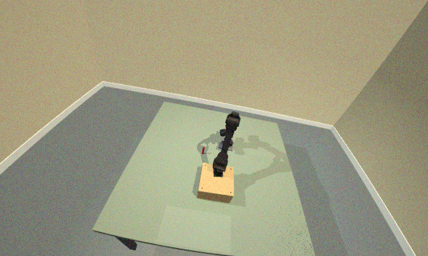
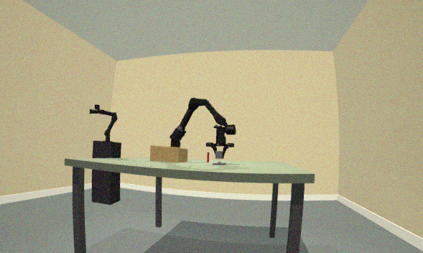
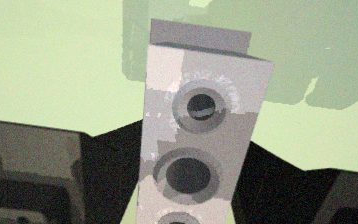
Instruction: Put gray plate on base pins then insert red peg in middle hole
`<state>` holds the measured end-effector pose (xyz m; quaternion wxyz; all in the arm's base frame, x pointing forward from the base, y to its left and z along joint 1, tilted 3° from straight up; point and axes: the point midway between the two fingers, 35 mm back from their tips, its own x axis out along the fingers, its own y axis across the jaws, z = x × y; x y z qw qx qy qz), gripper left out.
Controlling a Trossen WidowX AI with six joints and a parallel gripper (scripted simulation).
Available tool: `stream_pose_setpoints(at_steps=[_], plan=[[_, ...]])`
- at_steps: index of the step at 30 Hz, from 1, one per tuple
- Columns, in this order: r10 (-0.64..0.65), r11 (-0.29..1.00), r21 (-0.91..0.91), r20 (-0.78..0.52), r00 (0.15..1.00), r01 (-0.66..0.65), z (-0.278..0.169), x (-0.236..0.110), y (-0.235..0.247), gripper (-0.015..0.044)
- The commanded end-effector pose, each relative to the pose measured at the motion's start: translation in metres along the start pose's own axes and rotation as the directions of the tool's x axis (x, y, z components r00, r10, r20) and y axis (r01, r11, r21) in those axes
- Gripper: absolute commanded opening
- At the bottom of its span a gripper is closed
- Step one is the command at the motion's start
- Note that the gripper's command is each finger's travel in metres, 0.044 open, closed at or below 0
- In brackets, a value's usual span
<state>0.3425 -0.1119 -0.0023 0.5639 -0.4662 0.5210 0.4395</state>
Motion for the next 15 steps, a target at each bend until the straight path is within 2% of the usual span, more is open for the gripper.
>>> stream_pose_setpoints(at_steps=[1,15], plan=[[0.001,1.0,-0.002,0.003,1.0,-0.001,0.001,0.004,0.0,0.0],[0.001,1.0,-0.002,0.003,1.0,-0.001,0.001,0.025,0.0,0.0]])
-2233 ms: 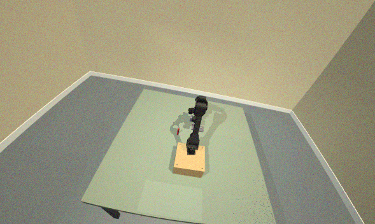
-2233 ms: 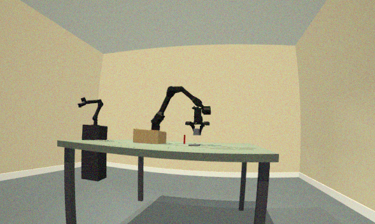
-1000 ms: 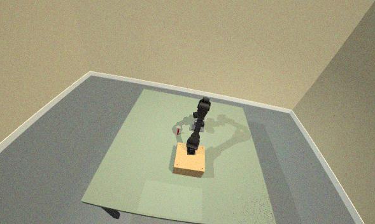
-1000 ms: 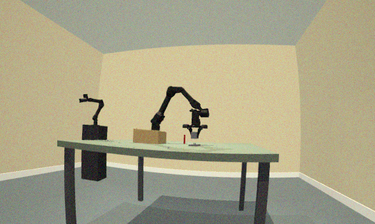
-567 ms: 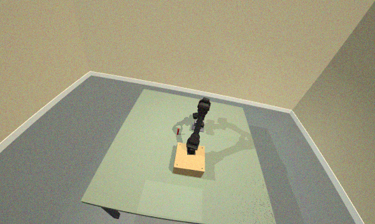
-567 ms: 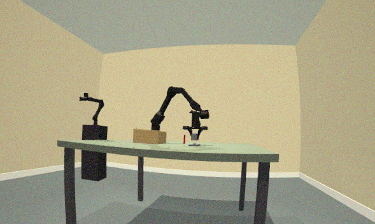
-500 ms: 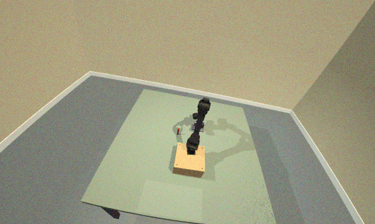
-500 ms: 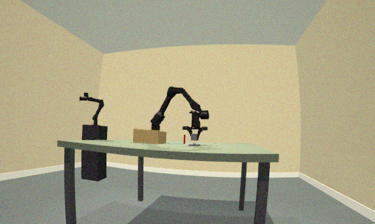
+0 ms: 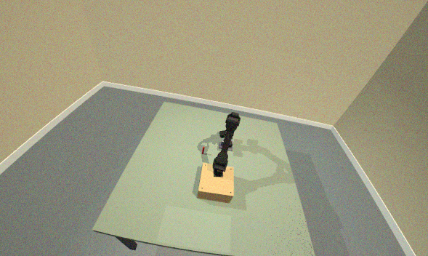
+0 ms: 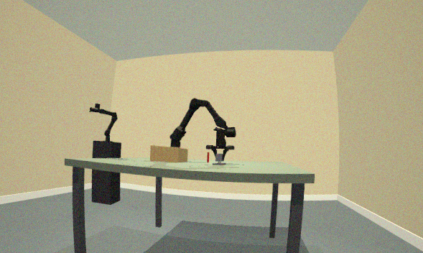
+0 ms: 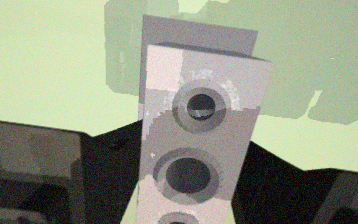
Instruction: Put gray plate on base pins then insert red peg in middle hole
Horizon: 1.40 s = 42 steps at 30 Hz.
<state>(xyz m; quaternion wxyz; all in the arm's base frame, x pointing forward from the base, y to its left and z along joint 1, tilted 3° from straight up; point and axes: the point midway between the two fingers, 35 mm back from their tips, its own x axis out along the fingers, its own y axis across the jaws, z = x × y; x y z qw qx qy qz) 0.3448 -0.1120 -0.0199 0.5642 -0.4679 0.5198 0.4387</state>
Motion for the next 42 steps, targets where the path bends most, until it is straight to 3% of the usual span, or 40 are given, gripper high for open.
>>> stream_pose_setpoints(at_steps=[1,10,27,32,38,42], plan=[[0.006,1.0,0.0,0.004,1.0,-0.006,0.001,0.008,0.001,0.0],[0.003,1.0,0.0,0.001,1.0,-0.003,0.0,0.004,0.001,0.0],[0.003,1.0,0.0,0.001,1.0,-0.003,0.0,0.004,0.001,0.044],[0.003,1.0,0.0,0.001,1.0,-0.003,0.0,-0.006,-0.001,0.044],[0.005,1.0,0.0,0.003,1.0,-0.005,-0.001,-0.102,-0.002,0.044],[0.005,1.0,0.0,0.003,1.0,-0.005,0.0,-0.113,-0.003,0.044]])
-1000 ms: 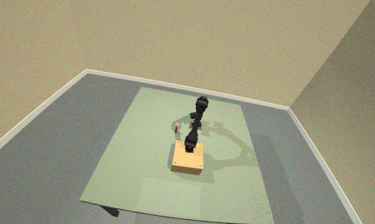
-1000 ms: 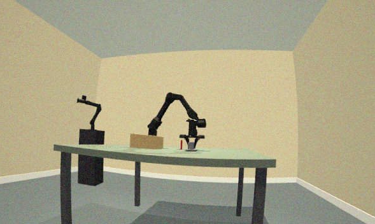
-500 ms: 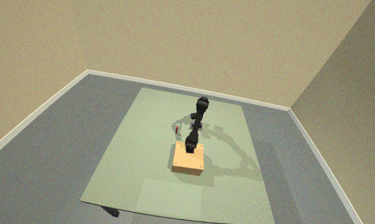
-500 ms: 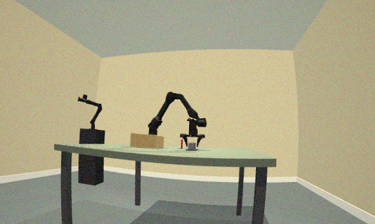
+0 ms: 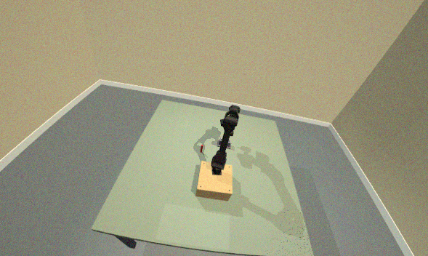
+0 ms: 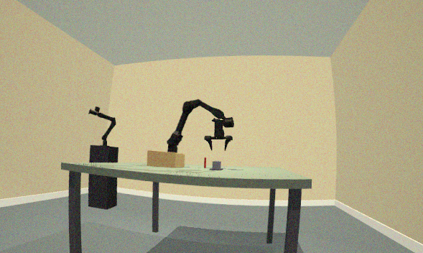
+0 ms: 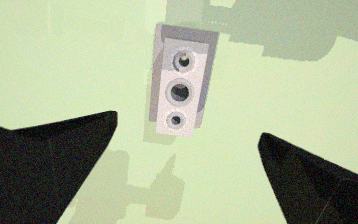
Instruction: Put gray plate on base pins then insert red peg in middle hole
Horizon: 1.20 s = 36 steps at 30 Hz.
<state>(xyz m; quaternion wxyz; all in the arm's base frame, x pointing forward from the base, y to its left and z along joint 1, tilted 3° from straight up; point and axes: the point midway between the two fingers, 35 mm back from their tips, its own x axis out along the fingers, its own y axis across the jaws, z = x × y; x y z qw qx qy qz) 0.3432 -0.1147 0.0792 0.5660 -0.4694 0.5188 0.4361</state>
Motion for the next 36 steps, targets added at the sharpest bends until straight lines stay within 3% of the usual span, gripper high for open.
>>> stream_pose_setpoints(at_steps=[1,5,10,15,20,24,36], plan=[[0.012,1.0,-0.002,0.004,1.0,-0.012,0.0,-0.014,0.003,0.044],[0.012,0.999,0.05,0.005,1.0,-0.012,0.006,-0.014,0.004,0.044],[0.014,0.908,0.418,0.007,1.0,-0.016,0.042,-0.016,0.016,0.044],[0.016,0.678,0.735,0.009,1.0,-0.017,0.076,-0.017,0.031,0.044],[0.017,0.343,0.939,0.012,1.0,-0.017,0.107,-0.017,0.051,0.044],[0.018,0.061,0.998,0.014,1.0,-0.015,0.129,-0.017,0.068,0.044],[0.02,-0.487,0.874,0.018,1.0,-0.005,0.164,-0.016,0.102,0.044]])
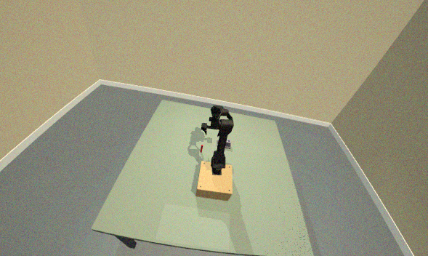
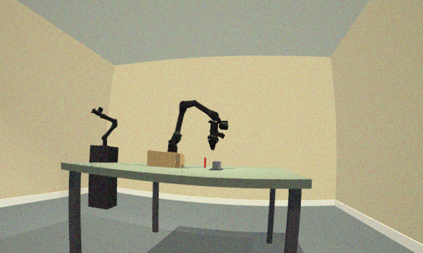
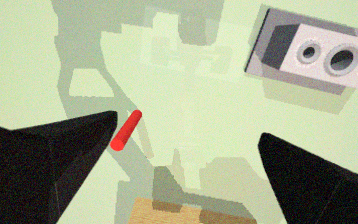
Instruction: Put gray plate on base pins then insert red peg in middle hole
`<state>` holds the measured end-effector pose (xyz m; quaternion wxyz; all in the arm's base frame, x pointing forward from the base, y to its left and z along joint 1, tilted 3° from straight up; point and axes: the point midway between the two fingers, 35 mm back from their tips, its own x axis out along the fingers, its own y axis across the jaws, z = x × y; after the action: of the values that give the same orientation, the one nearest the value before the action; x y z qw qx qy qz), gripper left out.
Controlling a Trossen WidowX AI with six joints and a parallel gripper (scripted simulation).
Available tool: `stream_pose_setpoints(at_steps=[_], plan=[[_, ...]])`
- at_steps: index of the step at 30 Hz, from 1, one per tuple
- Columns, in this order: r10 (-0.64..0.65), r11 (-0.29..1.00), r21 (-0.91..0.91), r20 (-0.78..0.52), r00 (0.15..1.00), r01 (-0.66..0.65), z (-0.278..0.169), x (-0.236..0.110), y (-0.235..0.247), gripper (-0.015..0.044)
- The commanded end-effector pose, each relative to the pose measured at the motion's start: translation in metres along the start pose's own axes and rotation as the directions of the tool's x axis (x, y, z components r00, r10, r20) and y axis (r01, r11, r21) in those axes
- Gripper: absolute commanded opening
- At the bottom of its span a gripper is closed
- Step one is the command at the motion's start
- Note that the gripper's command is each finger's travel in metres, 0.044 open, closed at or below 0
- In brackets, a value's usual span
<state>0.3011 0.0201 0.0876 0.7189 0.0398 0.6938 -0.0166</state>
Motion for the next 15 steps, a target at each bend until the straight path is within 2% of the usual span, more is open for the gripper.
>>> stream_pose_setpoints(at_steps=[1,10,15], plan=[[-0.001,0.793,0.609,0.028,1.0,-0.016,-0.036,-0.003,0.045,0.044],[0.002,0.456,0.889,0.027,1.0,-0.024,-0.06,0.0,0.065,0.044],[0.002,0.428,0.904,0.027,1.0,-0.025,-0.061,0.0,0.066,0.044]])
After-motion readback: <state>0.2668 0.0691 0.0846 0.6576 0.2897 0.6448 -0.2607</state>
